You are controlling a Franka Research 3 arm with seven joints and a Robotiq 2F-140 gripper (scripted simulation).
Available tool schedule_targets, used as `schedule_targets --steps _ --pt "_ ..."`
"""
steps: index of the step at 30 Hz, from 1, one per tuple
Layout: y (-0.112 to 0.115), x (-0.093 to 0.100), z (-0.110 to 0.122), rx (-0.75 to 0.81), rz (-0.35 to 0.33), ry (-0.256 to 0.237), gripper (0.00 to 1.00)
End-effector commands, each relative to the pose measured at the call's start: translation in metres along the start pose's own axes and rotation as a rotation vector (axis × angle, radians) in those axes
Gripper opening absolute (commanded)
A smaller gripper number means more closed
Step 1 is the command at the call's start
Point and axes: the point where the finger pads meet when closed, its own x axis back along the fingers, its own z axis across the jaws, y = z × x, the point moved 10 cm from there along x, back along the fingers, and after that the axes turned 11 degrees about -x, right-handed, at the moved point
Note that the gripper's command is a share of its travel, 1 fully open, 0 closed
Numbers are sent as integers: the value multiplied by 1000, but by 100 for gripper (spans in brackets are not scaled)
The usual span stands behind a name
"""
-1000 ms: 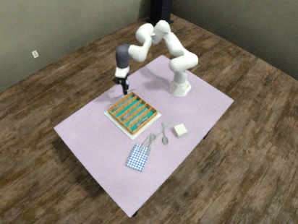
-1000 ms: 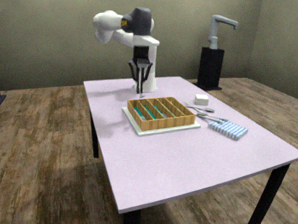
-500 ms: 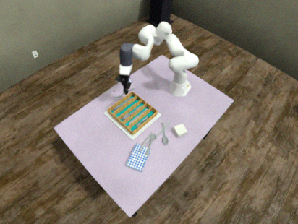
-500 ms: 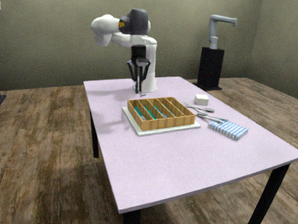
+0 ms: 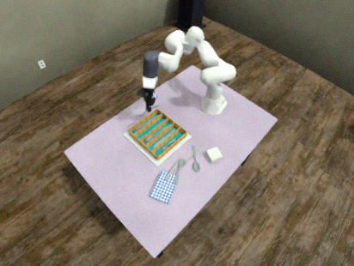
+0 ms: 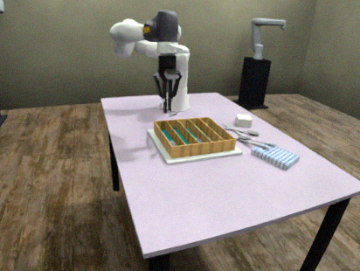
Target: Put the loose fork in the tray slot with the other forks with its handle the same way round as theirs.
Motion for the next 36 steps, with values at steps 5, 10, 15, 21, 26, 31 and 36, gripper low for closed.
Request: schedule_targets --steps 5,10,15,21,26,31,36 --pt "-1 1 -1 14 7 0 13" --pt "-1 0 -1 14 7 0 13" --pt "-1 -4 -1 14 7 0 13" --pt "0 -10 0 14 7 0 13" --pt "1 -18 0 14 7 0 13" --pt "2 -29 0 14 7 0 13" --pt "3 -42 0 14 7 0 13"
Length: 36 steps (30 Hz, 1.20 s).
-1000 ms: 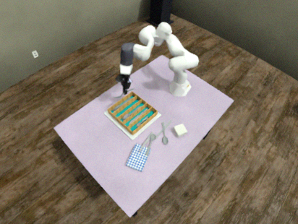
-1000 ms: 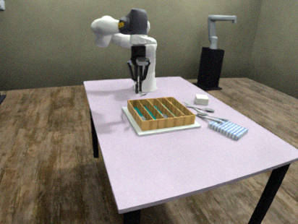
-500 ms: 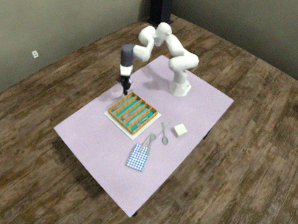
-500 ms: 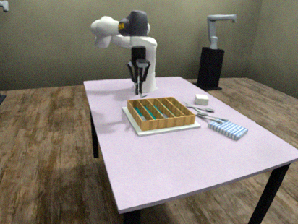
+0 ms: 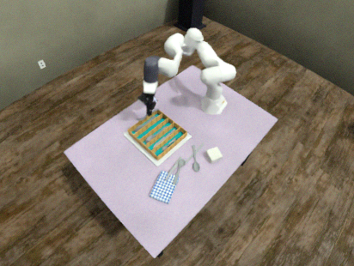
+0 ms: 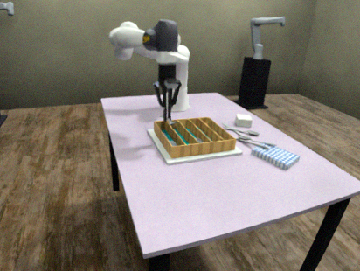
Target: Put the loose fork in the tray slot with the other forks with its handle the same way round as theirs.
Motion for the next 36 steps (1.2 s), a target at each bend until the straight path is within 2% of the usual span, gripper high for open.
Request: schedule_targets --steps 1,3,18,36 --pt "-2 -8 0 -4 12 -1 13" --pt "-2 -8 0 -4 12 -1 13" --pt "2 -43 1 -4 12 -1 13" --pt "4 -62 2 -4 12 -1 13"
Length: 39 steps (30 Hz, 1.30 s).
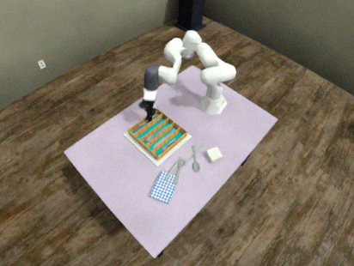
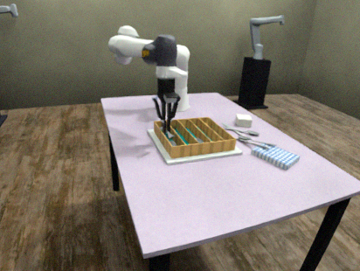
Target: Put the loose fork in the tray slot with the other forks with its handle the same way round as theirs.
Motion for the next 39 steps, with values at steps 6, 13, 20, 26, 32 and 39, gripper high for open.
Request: schedule_targets --steps 6,13,20,26,32,39 --pt "-1 -3 -1 -6 9 -2 13" --pt "-1 -4 -1 -6 9 -1 13" --pt "-1 -4 -1 -6 9 -1 13" --pt "-1 -4 -1 -6 9 -1 13" --pt "-1 -4 -1 -6 9 -1 13" --pt "-1 -4 -1 -6 9 -1 13"
